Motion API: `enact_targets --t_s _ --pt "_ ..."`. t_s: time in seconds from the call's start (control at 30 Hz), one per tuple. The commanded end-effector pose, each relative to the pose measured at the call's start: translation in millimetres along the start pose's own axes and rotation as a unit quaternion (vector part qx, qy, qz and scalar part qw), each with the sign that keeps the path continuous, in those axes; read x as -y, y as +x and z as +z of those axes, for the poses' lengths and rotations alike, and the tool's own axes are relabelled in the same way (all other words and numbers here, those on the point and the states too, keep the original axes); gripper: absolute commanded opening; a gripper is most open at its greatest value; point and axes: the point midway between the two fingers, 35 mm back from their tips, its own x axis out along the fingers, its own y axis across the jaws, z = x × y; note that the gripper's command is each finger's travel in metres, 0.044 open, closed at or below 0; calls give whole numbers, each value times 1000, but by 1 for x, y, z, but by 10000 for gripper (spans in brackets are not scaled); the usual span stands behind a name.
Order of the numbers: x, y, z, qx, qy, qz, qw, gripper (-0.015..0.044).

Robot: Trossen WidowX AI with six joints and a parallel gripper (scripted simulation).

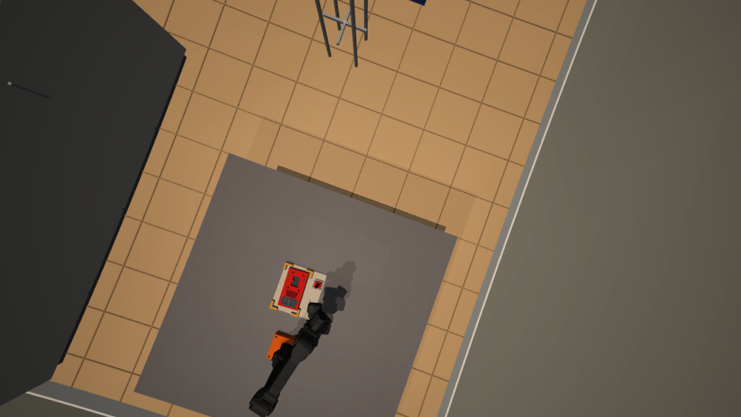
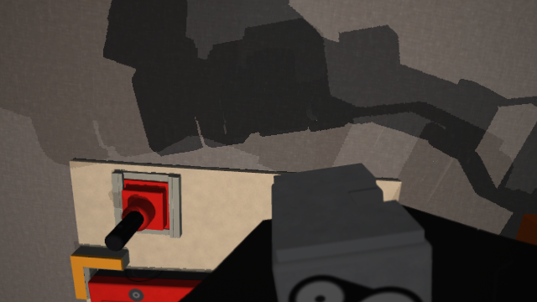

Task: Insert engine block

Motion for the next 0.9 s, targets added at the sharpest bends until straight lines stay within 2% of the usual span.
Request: enact_targets --t_s 0.0,0.37,0.87 --pt "-1 1 -1 -3 70 1 998 0" --pt "0 3 -1 -3 257 1 966 0" --pt "0 6 0 -3 473 0 881 0"
